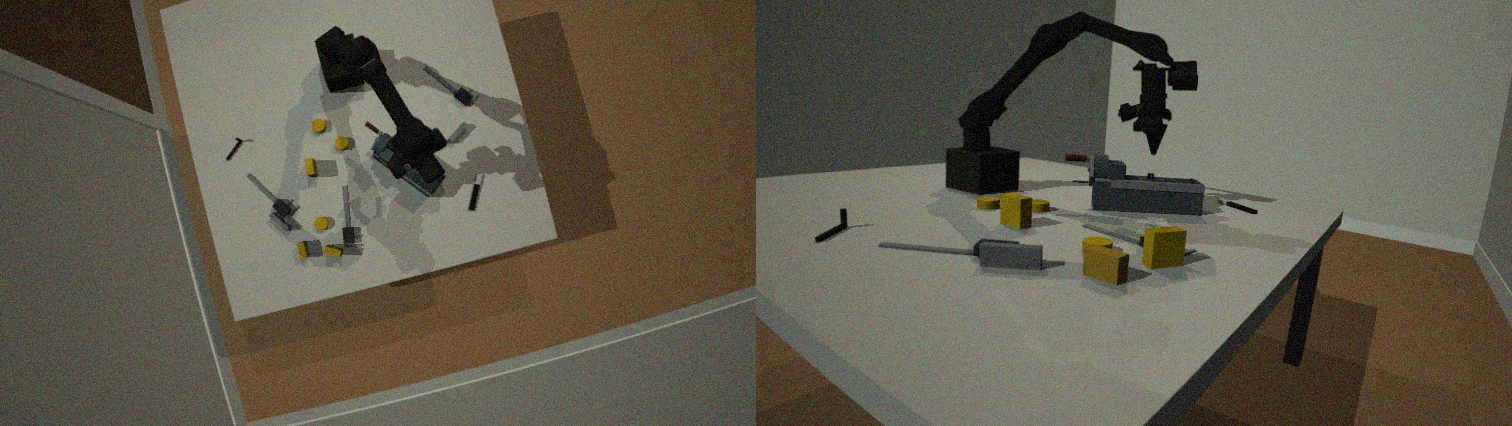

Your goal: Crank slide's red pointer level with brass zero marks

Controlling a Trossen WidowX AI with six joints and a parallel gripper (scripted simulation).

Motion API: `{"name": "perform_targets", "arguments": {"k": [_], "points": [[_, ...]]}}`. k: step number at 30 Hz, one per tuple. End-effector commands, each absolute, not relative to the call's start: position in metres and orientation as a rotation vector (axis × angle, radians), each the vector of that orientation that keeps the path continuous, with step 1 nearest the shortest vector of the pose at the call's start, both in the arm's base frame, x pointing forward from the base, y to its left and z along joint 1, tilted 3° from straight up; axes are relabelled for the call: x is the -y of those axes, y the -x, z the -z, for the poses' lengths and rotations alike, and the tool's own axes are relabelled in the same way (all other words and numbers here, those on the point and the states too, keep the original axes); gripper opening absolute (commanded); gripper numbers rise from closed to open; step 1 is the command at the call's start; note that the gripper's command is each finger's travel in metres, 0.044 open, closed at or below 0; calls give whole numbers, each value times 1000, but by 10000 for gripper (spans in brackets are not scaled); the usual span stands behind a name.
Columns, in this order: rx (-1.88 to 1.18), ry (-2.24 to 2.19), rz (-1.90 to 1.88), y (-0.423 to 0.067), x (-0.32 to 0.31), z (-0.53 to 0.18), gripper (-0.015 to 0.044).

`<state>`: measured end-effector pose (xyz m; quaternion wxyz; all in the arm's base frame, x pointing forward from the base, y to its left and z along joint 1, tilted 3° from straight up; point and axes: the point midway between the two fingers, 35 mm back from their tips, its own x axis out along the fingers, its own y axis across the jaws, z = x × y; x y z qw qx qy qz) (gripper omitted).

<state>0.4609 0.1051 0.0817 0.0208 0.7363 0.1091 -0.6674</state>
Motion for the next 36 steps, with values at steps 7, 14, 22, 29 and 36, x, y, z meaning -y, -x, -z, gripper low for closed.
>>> {"name": "perform_targets", "arguments": {"k": [7,14,22,29,36], "points": [[-338,-2283,2069,-461,-105,-82,0],[-338,-2283,2069,-461,-105,-82,184],[-338,-2283,2069,-461,-105,-82,394],[-338,-2283,2069,-461,-105,-82,335],[-338,-2283,2069,-461,-105,-82,151]]}}
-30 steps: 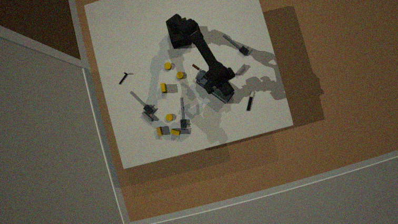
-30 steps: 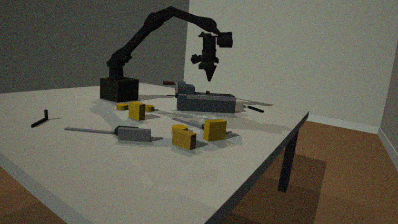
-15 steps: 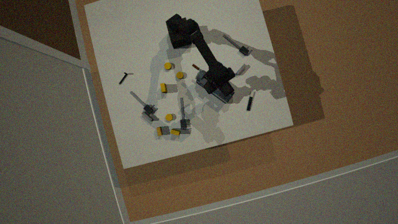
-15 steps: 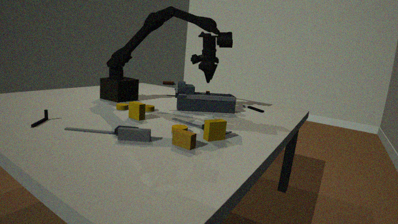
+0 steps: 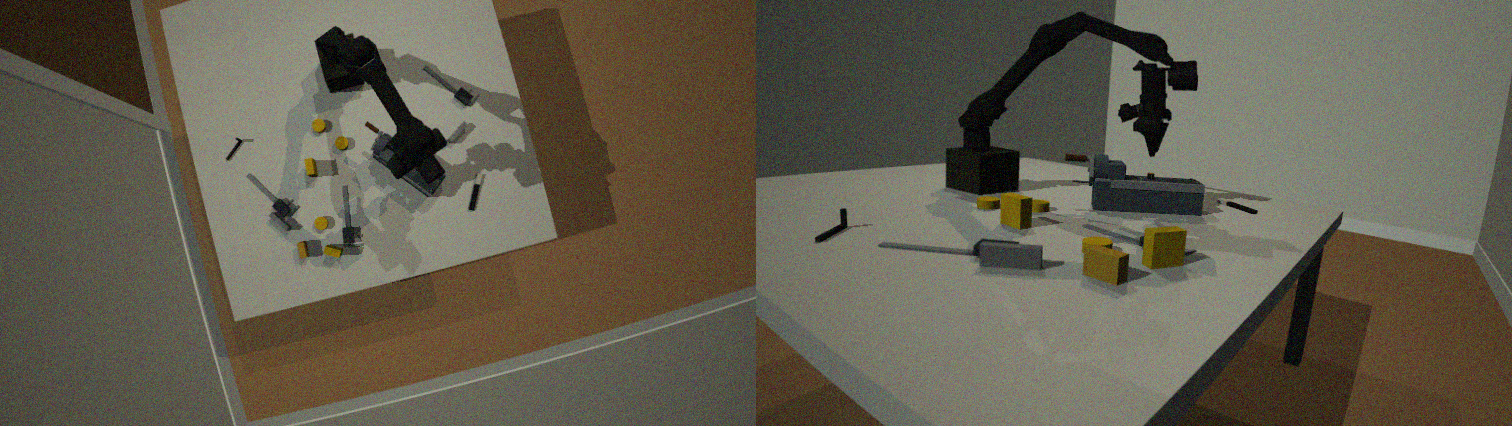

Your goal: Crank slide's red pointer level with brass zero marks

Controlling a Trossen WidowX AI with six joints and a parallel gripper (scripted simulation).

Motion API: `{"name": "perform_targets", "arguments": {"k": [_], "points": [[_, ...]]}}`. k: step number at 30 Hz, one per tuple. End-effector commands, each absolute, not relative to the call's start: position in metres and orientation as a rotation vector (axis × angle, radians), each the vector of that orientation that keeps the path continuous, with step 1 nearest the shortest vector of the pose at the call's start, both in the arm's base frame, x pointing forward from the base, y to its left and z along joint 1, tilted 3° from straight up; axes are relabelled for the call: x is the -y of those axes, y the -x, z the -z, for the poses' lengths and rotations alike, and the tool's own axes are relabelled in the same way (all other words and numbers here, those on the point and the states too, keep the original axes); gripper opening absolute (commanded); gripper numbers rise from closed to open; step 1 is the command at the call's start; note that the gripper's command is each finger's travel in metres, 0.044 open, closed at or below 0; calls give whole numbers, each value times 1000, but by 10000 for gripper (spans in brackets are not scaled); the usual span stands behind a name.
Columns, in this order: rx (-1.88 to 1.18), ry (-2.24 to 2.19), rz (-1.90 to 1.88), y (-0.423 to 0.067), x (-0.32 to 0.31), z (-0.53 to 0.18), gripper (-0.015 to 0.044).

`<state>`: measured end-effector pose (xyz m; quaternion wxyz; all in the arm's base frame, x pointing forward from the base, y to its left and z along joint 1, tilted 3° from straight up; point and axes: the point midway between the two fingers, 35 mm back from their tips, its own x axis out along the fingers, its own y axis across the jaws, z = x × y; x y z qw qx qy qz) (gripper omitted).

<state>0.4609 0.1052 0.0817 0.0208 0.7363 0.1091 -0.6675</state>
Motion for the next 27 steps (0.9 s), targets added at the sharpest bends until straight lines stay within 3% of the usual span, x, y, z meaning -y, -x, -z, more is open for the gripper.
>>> {"name": "perform_targets", "arguments": {"k": [1,6,24,27], "points": [[-338,-2283,2069,-461,-105,-82,125],[-338,-2283,2069,-461,-105,-82,0],[-337,-2283,2069,-461,-105,-82,0],[-337,-2283,2069,-461,-105,-82,79]]}}
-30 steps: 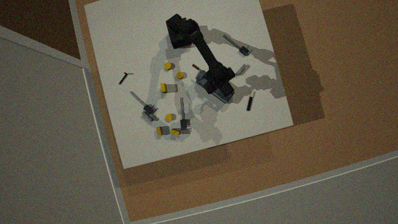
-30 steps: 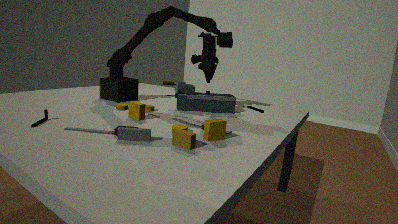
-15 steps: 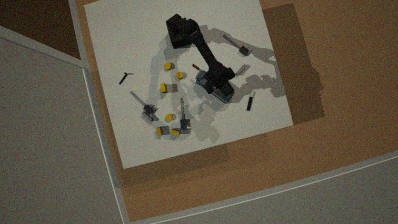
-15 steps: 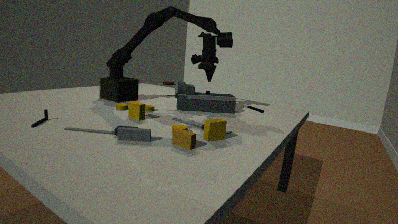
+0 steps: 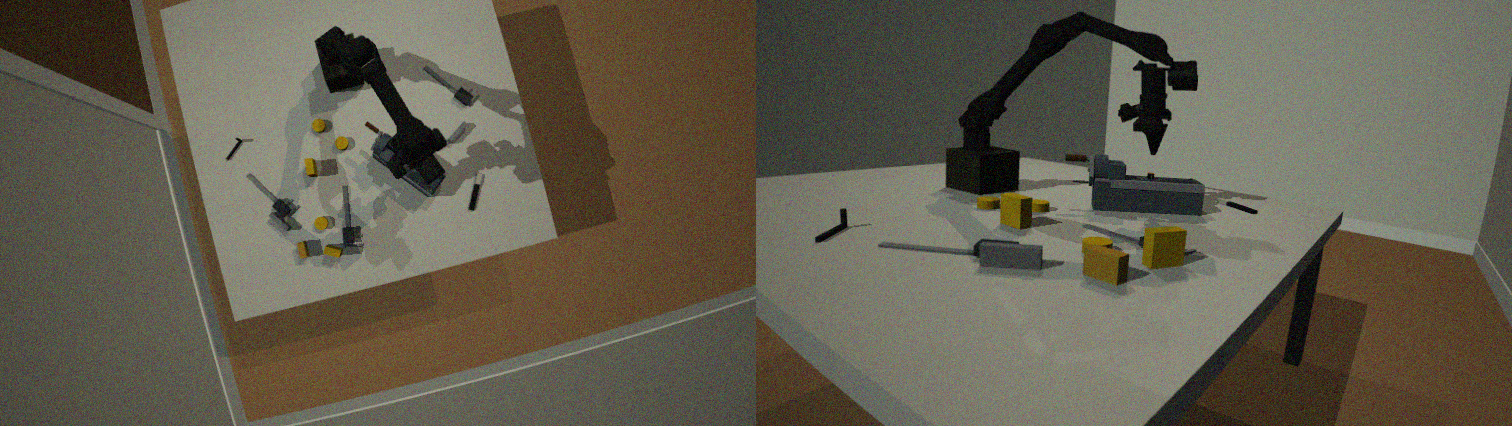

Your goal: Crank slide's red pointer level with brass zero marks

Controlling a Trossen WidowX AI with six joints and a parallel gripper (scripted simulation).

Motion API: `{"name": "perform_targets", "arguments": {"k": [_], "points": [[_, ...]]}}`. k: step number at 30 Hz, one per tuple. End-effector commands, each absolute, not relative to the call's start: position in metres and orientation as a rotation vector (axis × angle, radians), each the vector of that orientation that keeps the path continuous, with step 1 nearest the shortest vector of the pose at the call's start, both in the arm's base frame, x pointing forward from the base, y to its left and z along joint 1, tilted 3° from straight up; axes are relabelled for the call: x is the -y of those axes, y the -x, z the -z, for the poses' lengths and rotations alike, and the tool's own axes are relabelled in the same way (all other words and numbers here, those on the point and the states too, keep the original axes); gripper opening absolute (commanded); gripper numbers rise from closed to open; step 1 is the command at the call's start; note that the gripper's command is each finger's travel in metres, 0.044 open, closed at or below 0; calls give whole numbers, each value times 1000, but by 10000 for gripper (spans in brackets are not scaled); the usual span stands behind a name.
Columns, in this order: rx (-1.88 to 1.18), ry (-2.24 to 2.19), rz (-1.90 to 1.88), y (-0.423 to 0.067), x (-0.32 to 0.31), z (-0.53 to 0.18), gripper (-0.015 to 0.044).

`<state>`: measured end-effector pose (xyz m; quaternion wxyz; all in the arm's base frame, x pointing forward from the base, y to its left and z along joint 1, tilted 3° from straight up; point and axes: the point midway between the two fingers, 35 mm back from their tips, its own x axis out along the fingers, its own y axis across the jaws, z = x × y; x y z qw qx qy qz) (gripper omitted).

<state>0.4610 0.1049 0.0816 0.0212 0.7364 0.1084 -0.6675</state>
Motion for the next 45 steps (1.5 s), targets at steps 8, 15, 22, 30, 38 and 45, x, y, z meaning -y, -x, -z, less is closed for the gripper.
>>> {"name": "perform_targets", "arguments": {"k": [8,15,22,30,38,45], "points": [[-337,-2283,2069,-461,-105,-82,289],[-336,-2285,2069,-462,-106,-93,440],[-336,-2286,2067,-461,-107,-125,440],[-336,-2285,2066,-457,-107,-145,440],[-336,-2285,2066,-457,-107,-145,440],[-336,-2285,2066,-457,-107,-145,440]]}}
